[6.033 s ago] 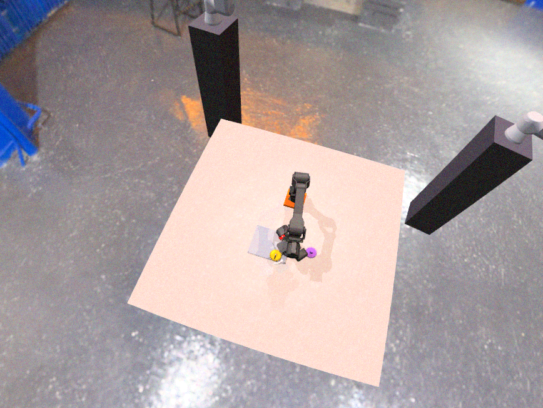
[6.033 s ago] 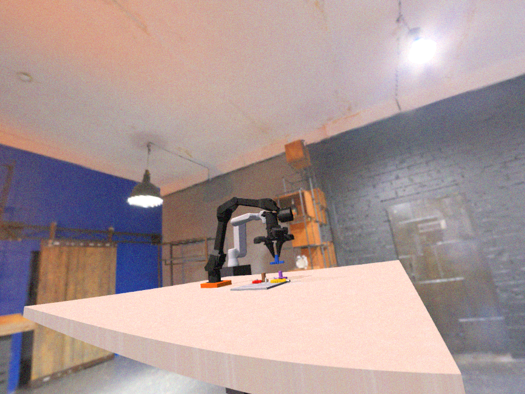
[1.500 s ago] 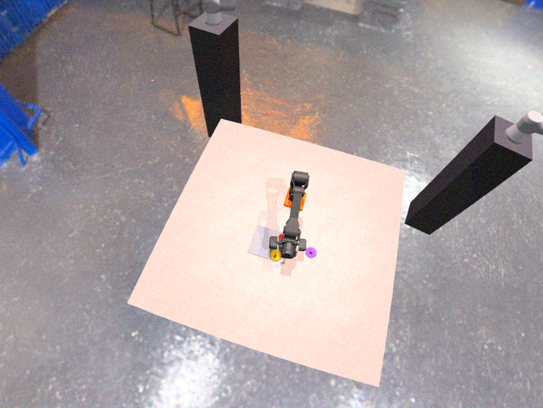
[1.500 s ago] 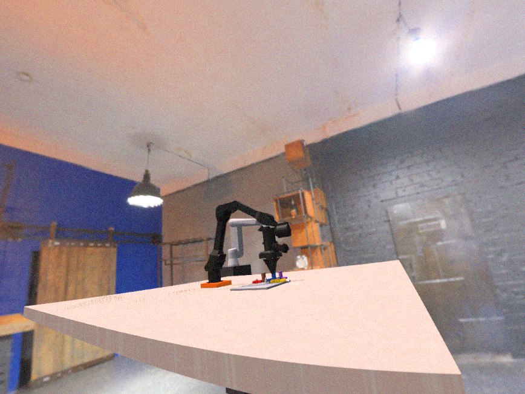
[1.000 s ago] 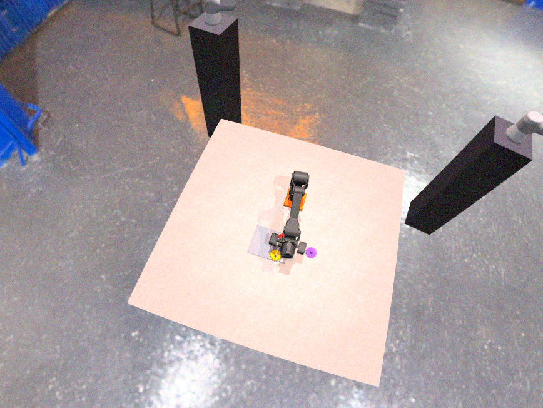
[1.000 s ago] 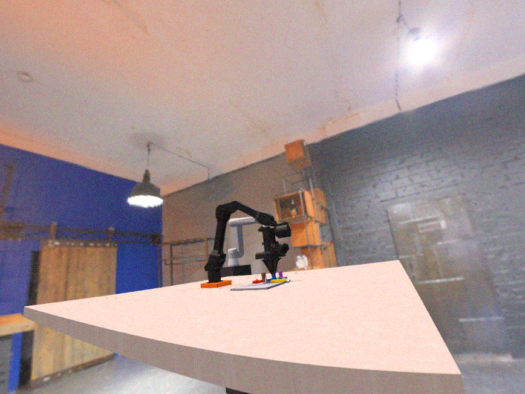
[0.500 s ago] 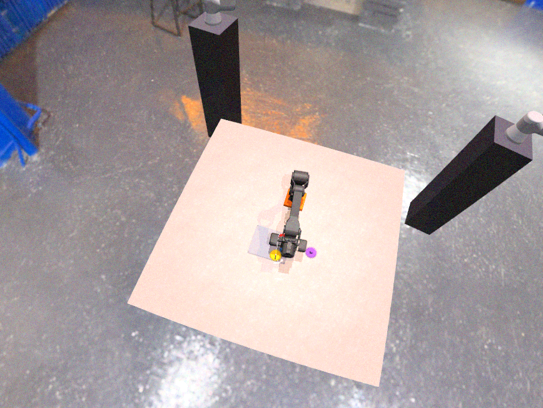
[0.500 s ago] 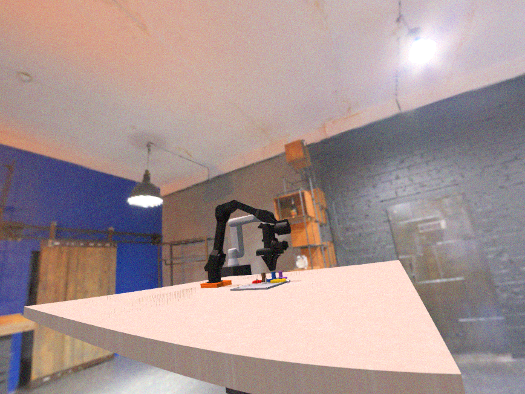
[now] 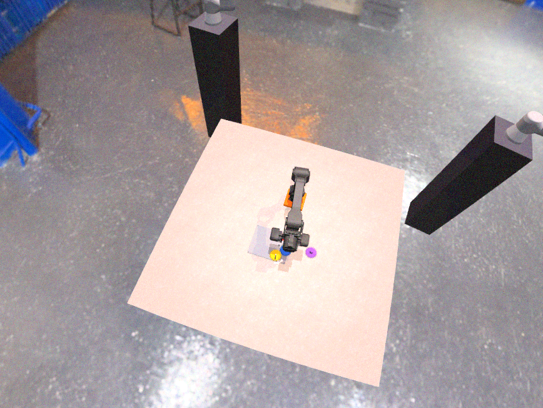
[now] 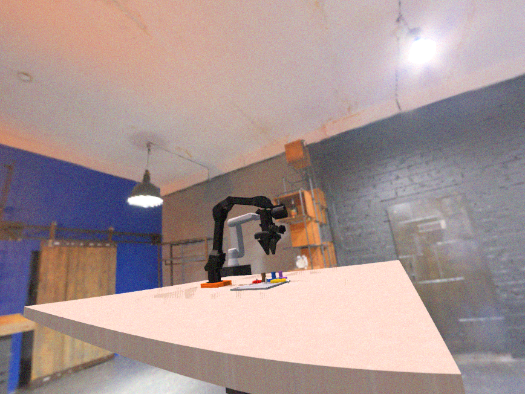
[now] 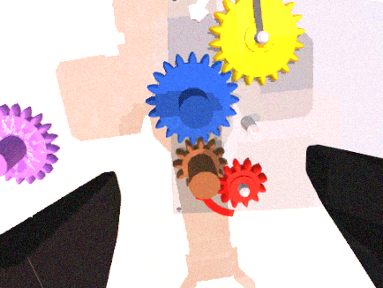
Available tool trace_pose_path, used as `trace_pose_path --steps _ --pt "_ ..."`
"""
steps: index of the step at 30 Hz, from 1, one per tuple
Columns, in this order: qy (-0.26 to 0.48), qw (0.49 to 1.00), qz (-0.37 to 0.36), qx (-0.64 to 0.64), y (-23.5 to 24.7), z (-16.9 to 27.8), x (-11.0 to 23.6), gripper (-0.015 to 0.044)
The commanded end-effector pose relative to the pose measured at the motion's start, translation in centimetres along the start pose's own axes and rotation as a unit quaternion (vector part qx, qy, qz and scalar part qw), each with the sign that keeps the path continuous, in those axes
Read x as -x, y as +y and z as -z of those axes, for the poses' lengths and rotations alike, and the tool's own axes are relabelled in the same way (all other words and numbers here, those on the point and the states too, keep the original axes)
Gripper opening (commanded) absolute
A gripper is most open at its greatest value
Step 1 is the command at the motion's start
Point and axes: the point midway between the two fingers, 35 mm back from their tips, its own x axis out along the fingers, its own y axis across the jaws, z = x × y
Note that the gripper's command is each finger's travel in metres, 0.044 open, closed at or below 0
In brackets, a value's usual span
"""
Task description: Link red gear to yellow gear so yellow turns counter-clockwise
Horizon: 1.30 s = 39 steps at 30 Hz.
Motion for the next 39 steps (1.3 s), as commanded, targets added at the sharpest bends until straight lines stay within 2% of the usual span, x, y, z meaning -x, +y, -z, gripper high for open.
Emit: trace_pose_path --steps 1,39 --pt "0.004 1.000 0.000 -0.002 0.00 0.22 0.53 0.0429" --pt "0.004 1.000 0.000 -0.002 0.00 0.22 0.53 0.0440"
